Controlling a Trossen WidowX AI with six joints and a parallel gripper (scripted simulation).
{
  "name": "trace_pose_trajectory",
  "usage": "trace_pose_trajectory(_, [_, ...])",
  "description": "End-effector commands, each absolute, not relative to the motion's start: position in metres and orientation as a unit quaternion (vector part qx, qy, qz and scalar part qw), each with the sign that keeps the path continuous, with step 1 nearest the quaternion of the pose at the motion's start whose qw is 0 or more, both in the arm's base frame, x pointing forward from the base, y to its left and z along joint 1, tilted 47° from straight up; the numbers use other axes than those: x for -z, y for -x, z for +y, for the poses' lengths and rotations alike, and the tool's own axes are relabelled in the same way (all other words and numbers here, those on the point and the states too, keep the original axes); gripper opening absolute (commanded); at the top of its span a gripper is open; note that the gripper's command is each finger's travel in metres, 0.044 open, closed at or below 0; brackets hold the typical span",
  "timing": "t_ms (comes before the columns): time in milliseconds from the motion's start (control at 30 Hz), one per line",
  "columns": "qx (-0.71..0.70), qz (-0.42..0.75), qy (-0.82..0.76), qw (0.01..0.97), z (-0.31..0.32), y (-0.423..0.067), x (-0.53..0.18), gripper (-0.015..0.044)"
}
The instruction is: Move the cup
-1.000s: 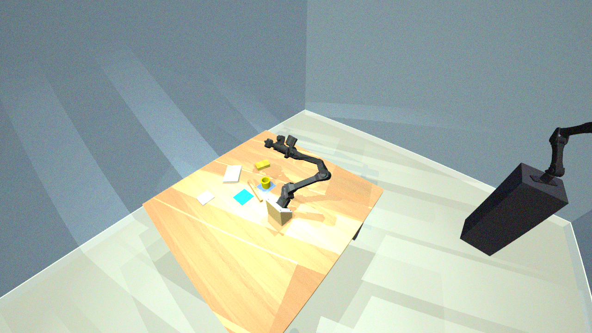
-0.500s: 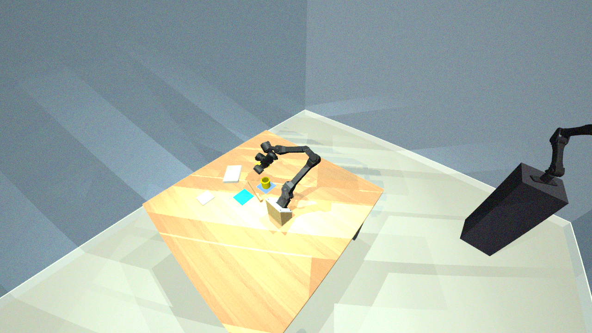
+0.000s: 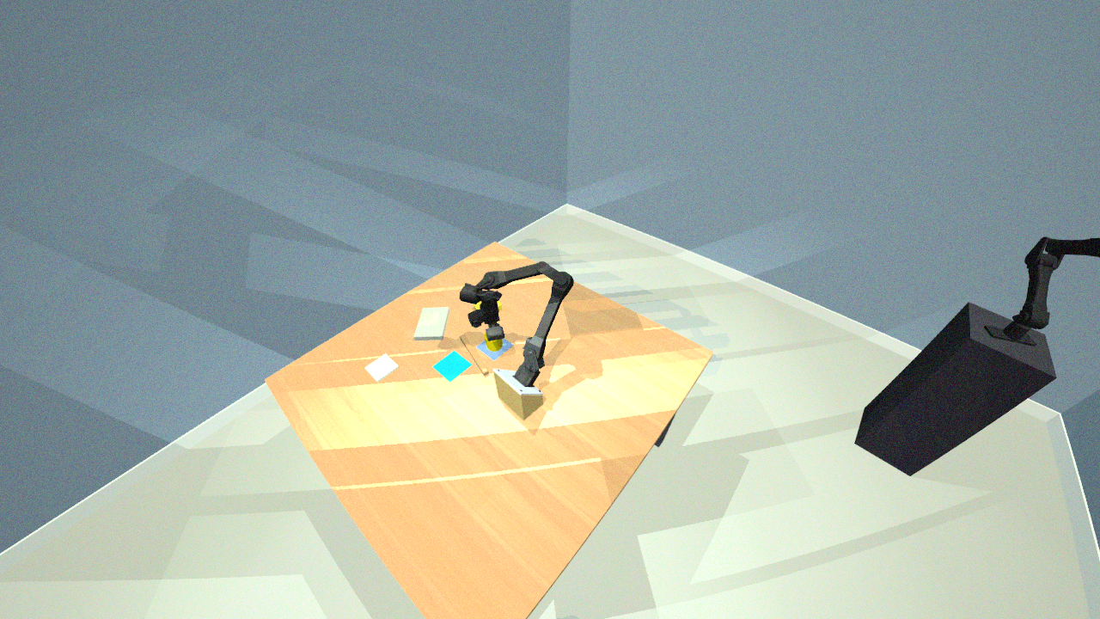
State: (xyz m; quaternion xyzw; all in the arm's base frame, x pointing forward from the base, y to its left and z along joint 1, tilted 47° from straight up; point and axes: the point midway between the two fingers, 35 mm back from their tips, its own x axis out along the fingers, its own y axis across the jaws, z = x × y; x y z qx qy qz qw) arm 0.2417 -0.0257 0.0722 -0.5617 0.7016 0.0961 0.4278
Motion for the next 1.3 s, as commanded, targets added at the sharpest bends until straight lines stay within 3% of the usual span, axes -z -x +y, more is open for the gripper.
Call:
trace_pose_trajectory(0, [-0.102, 0.704, 0.573, 0.406, -0.026, -0.242, -0.074, 0.0167])
trace_pose_trajectory(1267, [-0.102, 0.704, 0.573, 0.407, -0.064, -0.242, -0.037, 0.0167])
